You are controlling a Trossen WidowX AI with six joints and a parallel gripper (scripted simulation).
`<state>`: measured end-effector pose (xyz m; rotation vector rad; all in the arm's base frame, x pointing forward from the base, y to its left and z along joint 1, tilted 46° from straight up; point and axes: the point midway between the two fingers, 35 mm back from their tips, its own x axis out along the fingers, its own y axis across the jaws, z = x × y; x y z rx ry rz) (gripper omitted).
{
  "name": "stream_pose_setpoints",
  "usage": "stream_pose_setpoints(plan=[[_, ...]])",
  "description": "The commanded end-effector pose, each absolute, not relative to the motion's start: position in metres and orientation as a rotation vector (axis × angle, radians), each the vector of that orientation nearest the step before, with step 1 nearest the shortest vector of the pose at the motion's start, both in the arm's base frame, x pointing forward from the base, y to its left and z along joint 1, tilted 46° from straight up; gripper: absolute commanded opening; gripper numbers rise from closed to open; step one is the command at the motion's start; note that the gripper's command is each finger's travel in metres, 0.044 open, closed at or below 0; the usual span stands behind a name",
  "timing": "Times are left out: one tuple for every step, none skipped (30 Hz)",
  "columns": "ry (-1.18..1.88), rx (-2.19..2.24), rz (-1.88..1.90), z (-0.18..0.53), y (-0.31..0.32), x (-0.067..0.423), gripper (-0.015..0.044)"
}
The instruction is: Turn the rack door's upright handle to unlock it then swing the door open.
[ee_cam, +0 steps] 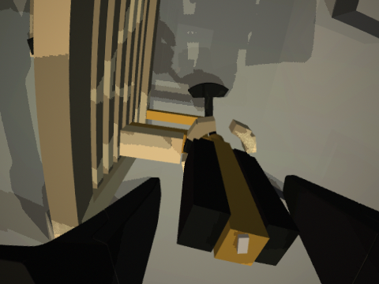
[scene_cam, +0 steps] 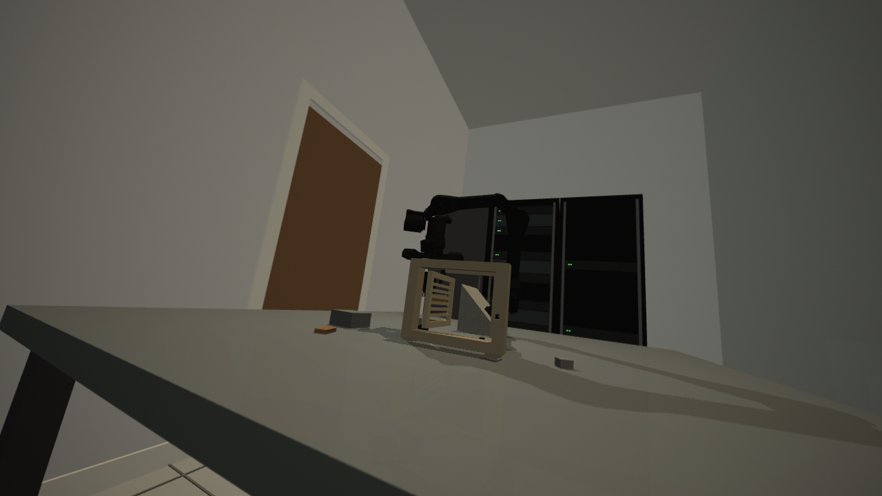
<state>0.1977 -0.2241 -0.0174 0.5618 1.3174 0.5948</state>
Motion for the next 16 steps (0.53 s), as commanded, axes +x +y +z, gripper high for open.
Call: stream_pose_setpoints(plan=[[1.316, 0.556, 0.59, -0.013, -0.231, 0.196, 0.0294], [1.316, 0.556, 0.589, -0.013, -0.232, 0.196, 0.0294], [1.316, 0.557, 0.588, -0.012, -0.233, 0.196, 0.0294], [1.316, 0.557, 0.588, -0.011, -0.233, 0.196, 0.0294], [1.316, 0.557, 0.587, -0.01, -0.234, 0.196, 0.0294], [1.316, 0.557, 0.586, -0.009, -0.235, 0.196, 0.0294], [1.316, 0.557, 0.586, -0.008, -0.236, 0.195, 0.0294], [1.316, 0.558, 0.585, -0.007, -0.237, 0.195, 0.0294], [1.316, 0.558, 0.584, -0.006, -0.238, 0.195, 0.0294], [1.316, 0.558, 0.584, -0.005, -0.239, 0.195, 0.0294], [1.316, 0.558, 0.583, -0.004, -0.24, 0.195, 0.0294], [1.316, 0.559, 0.582, -0.003, -0.241, 0.194, 0.0294], [1.316, 0.559, 0.582, -0.003, -0.242, 0.194, 0.0294], [1.316, 0.559, 0.581, -0.002, -0.242, 0.194, 0.0294], [1.316, 0.559, 0.58, -0.001, -0.243, 0.194, 0.0294], [1.316, 0.56, 0.58, 0.0, -0.244, 0.194, 0.0294]])
